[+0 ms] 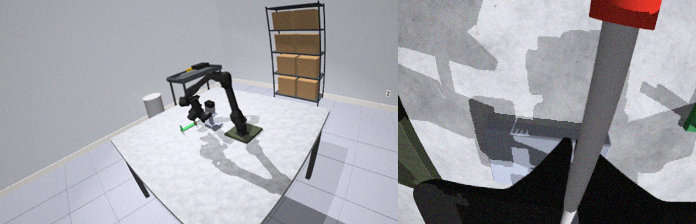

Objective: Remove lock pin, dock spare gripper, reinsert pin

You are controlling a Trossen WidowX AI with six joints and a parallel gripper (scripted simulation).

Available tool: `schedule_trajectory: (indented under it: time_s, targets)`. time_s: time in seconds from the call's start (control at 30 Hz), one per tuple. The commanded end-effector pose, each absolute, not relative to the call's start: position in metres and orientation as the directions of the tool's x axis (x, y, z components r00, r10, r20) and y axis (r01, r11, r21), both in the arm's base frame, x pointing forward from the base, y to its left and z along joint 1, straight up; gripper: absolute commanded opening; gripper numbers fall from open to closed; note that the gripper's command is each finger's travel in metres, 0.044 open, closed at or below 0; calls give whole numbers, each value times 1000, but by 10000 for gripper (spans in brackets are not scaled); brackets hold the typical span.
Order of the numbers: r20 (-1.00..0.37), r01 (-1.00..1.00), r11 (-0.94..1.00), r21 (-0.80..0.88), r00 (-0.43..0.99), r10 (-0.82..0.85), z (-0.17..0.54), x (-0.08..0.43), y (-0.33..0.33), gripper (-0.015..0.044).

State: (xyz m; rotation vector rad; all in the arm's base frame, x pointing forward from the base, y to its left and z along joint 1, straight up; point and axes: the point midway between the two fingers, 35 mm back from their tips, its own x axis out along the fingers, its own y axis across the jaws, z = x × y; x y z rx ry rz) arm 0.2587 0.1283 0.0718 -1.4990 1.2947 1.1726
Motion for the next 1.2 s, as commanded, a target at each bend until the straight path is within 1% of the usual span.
schedule_trajectory:
  time_s: [0.0, 1.17]
  targets:
    - [-971, -990, -144, -8, 42, -234, 72, 259, 125, 0]
    - [-972, -990, -144, 2, 32, -235, 72, 262, 105, 0]
